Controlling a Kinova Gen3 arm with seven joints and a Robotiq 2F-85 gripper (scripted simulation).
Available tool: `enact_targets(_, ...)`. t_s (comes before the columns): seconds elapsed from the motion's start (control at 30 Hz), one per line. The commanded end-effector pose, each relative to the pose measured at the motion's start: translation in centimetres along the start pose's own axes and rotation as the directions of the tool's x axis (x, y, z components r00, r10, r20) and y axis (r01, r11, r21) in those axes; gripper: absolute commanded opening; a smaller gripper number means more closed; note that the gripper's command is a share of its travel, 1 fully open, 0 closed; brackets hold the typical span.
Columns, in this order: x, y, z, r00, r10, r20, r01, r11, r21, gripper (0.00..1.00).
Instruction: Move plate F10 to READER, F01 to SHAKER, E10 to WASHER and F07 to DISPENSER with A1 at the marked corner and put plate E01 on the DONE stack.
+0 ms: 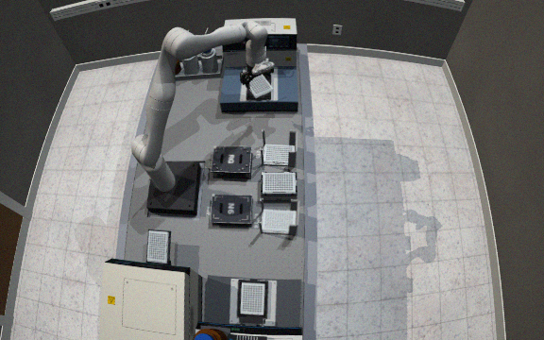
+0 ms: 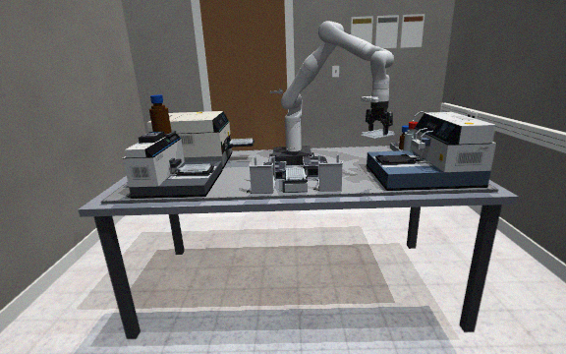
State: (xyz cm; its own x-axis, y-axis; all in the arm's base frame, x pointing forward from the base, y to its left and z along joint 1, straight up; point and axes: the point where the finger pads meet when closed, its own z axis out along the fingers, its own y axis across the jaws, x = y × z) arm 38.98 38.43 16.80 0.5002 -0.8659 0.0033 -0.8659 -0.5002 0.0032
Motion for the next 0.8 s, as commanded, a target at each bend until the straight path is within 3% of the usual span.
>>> enact_targets(0.0,-1.2,-0.4,0.1,0.999,0.037,0.000,-0.037,0.999,-0.007,0.94)
enact_targets(0.77,-6.8,-3.4,0.1,0.961,0.277,-0.001,-0.277,0.961,-0.006,0.94)
